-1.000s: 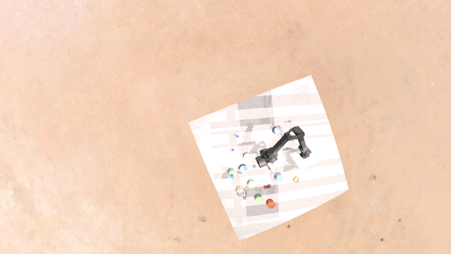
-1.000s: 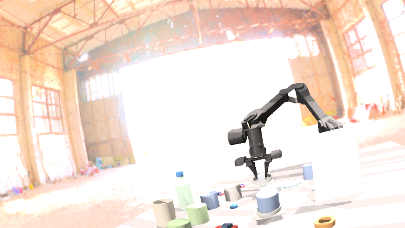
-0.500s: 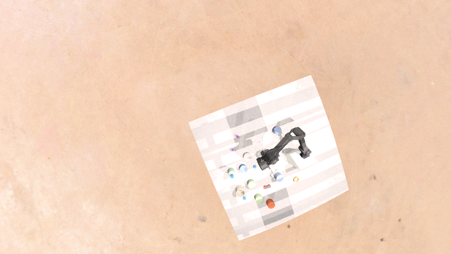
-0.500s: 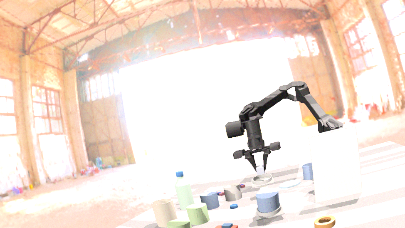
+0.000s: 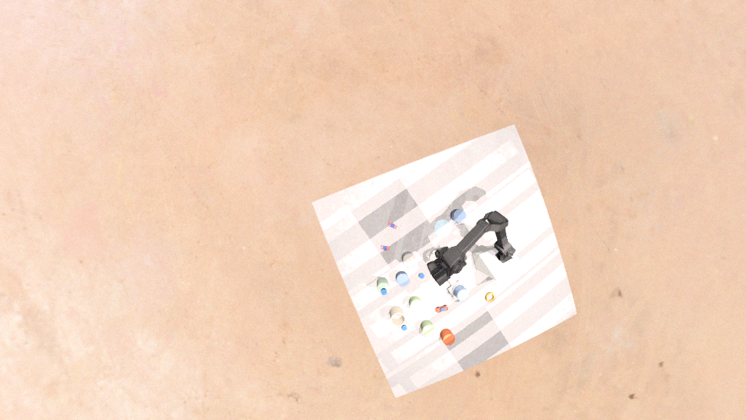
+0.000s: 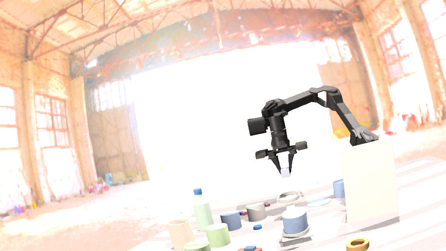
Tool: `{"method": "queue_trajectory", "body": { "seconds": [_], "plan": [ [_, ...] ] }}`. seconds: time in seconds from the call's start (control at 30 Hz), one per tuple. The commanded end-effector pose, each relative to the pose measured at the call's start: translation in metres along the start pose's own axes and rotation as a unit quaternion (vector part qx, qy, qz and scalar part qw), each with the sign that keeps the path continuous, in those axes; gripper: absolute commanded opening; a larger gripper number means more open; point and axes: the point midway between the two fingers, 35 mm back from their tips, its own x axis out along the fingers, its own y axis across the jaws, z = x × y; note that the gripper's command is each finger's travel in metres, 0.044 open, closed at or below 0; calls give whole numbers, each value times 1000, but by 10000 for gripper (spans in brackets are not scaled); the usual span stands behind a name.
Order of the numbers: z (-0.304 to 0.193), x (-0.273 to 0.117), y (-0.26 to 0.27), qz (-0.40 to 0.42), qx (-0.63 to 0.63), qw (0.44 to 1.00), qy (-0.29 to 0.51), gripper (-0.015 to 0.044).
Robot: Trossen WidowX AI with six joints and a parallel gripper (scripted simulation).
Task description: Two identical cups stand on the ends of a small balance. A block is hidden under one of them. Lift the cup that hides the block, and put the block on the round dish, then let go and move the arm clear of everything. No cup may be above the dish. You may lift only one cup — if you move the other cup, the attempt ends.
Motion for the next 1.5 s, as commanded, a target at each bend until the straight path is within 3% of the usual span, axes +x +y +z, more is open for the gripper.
{"method": "queue_trajectory", "body": {
  "seconds": [0.0, 0.57, 1.03, 1.47],
  "plan": [
    [22, 17, -13, -4, 5, 1000, 9, 0],
    [104, 90, -104, -4, 5, 1000, -8, 0],
    [106, 131, -105, -4, 5, 1000, -10, 0],
    [106, 145, -105, -4, 5, 1000, -10, 0]
  ]
}}
